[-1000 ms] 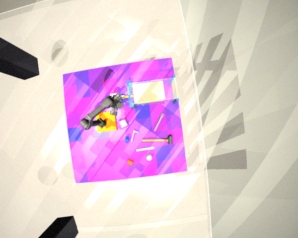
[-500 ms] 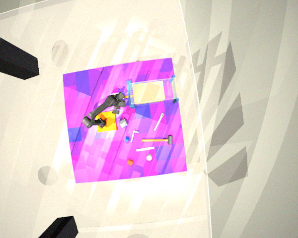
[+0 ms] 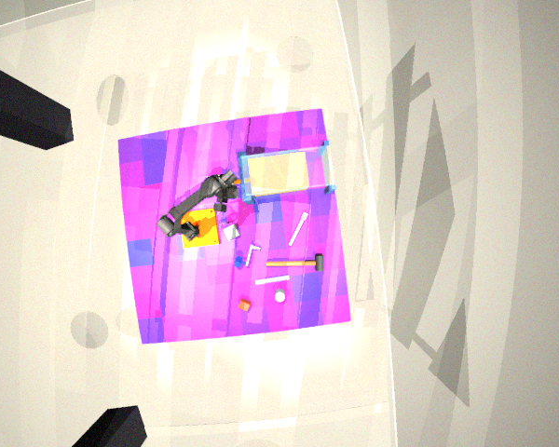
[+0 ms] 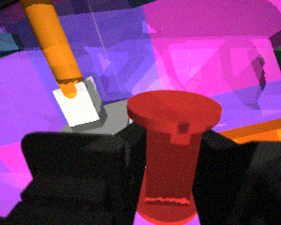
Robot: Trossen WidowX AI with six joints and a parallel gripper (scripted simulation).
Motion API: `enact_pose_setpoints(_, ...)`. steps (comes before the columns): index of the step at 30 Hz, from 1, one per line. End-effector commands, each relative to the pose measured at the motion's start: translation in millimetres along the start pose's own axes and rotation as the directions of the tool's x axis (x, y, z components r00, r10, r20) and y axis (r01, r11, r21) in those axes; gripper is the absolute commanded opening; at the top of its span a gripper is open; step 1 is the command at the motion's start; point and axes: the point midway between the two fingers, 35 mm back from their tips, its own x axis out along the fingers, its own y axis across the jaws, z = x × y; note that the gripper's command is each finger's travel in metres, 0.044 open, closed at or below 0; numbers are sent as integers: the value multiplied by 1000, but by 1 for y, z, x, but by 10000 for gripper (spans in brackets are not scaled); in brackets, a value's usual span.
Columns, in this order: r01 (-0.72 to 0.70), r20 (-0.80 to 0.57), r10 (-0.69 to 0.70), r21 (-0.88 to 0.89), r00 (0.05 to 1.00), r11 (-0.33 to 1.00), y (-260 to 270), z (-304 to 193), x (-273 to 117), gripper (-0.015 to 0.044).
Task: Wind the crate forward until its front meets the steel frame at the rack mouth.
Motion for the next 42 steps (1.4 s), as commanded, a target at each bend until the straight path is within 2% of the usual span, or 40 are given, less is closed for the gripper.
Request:
enact_pose_setpoints(1, -33, 15, 33, -5, 999, 999, 14, 7, -2, 0)
enact_pose_setpoints(42, -38, 16, 38, -5, 999, 999, 68, 19, -5, 0)
